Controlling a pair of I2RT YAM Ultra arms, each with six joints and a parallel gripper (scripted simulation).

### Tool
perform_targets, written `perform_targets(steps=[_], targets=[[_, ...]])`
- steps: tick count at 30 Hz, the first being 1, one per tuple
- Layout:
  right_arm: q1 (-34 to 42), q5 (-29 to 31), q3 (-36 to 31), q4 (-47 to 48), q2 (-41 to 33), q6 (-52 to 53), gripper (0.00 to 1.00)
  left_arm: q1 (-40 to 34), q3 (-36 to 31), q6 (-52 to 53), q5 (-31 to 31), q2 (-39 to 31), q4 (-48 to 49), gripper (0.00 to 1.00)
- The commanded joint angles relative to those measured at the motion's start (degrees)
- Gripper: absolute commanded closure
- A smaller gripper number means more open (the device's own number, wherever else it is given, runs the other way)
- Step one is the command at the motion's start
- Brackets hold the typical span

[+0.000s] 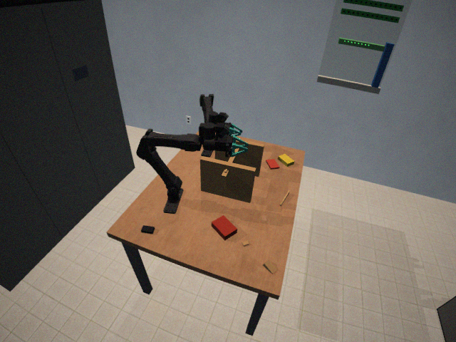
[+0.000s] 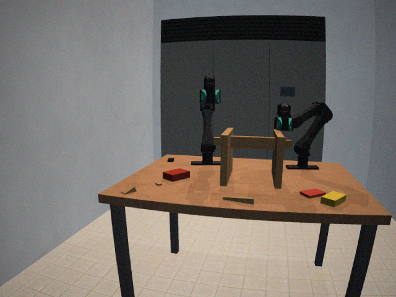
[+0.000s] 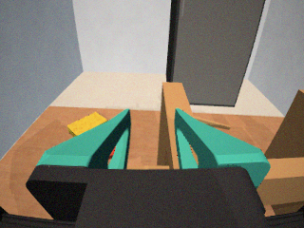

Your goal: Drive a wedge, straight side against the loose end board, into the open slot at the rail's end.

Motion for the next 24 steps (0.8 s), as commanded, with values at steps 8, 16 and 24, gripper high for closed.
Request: perform_targets(steps=[8, 16, 24], targets=[[0.14, 0.37, 2.17, 0.49, -0.32, -0.24, 0.55, 0.52, 2.71, 0.14, -0.10, -1.54, -0.45, 0.64], [0.14, 0.37, 2.17, 0.49, -0.32, -0.24, 0.55, 0.53, 3.82, 0.01, -0.09, -1.99, -2.16, 0.64], [0.14, 0.37, 2.17, 0.49, -0.32, -0.24, 0.55, 0.43, 9.05, 0.58, -0.23, -2.73, -8.95, 0.64]])
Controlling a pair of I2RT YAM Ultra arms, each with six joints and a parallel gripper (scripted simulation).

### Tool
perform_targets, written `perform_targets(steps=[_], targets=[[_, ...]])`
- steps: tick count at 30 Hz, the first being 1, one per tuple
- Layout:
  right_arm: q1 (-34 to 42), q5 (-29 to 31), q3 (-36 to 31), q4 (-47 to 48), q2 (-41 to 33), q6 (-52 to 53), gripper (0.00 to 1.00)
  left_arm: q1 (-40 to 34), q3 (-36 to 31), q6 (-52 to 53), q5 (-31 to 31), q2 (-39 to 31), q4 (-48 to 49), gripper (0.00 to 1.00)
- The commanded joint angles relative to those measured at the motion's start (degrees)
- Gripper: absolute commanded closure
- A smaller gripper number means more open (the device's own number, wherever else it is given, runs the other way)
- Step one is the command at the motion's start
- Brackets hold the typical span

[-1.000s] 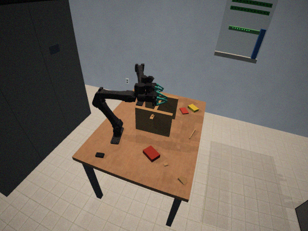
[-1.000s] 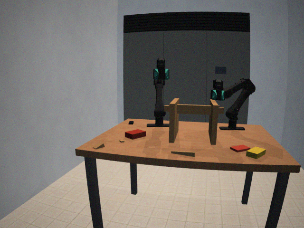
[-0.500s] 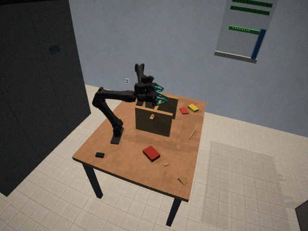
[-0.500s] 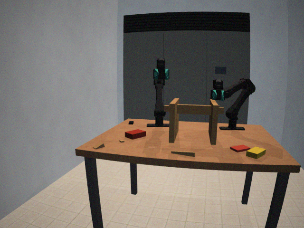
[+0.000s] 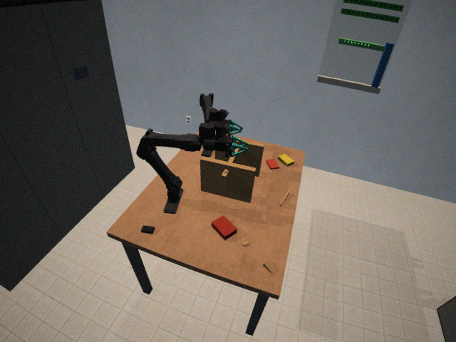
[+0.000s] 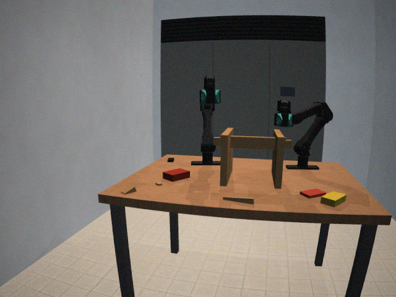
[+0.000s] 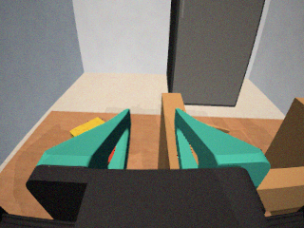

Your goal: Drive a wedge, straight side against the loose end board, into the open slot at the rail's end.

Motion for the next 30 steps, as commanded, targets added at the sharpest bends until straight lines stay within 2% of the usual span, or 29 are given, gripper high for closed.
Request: perform_targets(steps=[1, 3, 5, 7, 15, 17, 20, 22, 24, 30], targets=[[0.14, 0.37, 2.17, 0.49, -0.32, -0.24, 0.55, 0.45, 4.63, -0.20, -0.16, -1.79, -1.52, 0.64], [0.14, 0.37, 2.17, 0.49, -0.32, -0.24, 0.55, 0.45, 4.63, -0.20, -0.16, -1.79, -1.52, 0.64], [0.14, 0.37, 2.17, 0.49, -0.32, -0.24, 0.55, 0.42, 7.16, 0.44, 0.16, 0.72, -5.67, 0.64], [0.14, 0.37, 2.17, 0.49, -0.32, -0.24, 0.55, 0.43, 9.06, 0.42, 0.12, -0.75, -7.63, 0.64], [0.14, 0.37, 2.17, 0.49, -0.32, -0.24, 0.55, 0.43, 16.94, 0.03, 0.21, 1.18, -14.62, 0.64], [0.14, 0.37, 2.17, 0.49, -0.32, -0.24, 0.55, 0.54, 16.24, -0.75, 0.36, -1.05, -13.09, 0.64], [0.14, 0.37, 2.17, 0.49, -0.32, -0.24, 0.55, 0.52, 16.36, -0.77, 0.34, -0.24, -13.29, 0.64], [0.14, 0.37, 2.17, 0.49, -0.32, -0.24, 0.55, 0.60, 12.99, -0.99, 0.38, -0.35, -11.81, 0.64], [0.14, 0.37, 2.17, 0.49, -0.32, -0.24, 0.55, 0.38, 16.04, -0.86, 0.30, 0.31, -12.98, 0.64], [0.14, 0.37, 2.17, 0.49, -0.32, -0.24, 0.55, 0.27, 16.39, -0.90, 0.11, -0.58, -11.93, 0.64]])
